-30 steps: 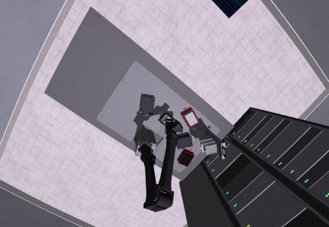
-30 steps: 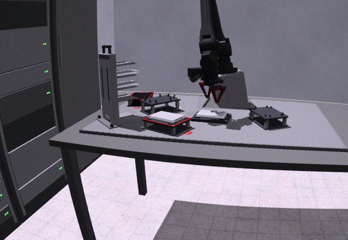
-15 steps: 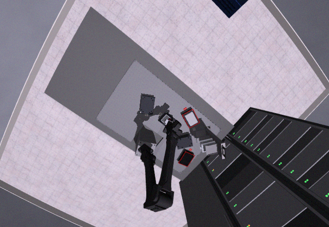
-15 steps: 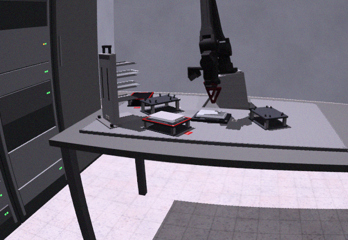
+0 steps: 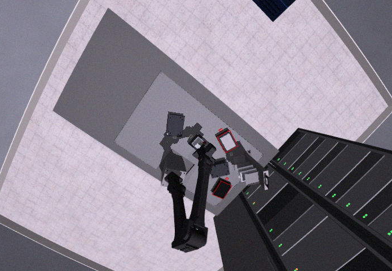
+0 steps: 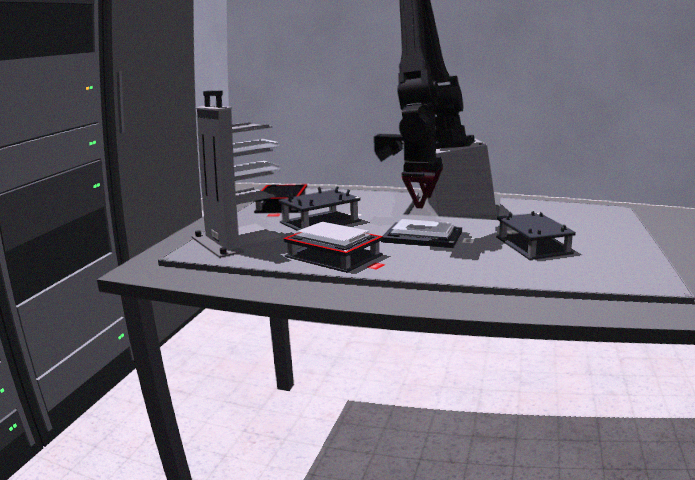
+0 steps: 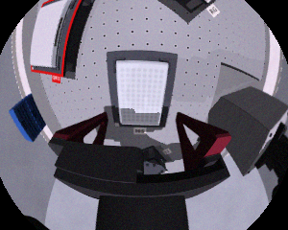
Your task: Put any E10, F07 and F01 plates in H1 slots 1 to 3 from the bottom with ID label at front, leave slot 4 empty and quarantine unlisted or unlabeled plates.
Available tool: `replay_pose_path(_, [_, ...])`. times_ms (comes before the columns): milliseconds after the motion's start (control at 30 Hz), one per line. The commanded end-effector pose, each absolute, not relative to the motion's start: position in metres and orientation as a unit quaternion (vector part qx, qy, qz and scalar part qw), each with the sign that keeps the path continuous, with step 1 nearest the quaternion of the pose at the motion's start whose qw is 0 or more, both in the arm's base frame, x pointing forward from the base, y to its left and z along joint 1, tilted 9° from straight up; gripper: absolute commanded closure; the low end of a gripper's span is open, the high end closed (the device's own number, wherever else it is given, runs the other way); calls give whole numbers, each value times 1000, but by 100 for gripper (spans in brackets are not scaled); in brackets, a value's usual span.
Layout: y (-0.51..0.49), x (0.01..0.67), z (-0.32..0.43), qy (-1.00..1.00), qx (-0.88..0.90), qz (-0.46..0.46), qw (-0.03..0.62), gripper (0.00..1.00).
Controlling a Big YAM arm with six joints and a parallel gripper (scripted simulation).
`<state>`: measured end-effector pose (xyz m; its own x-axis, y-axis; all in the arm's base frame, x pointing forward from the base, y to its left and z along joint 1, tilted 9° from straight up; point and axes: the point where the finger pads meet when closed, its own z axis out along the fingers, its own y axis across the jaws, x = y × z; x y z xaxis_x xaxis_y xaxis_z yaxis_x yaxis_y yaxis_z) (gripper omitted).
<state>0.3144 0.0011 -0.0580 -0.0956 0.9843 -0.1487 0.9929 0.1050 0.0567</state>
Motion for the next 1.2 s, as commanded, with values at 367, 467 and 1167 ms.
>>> replay_pose_path(367, [-4, 320, -74, 730, 679, -26, 79, 0])
replay_pose_path(467, [-5, 318, -79, 731, 678, -28, 78, 0])
replay_pose_path(1167, [-9, 319, -101, 730, 679, -28, 77, 0])
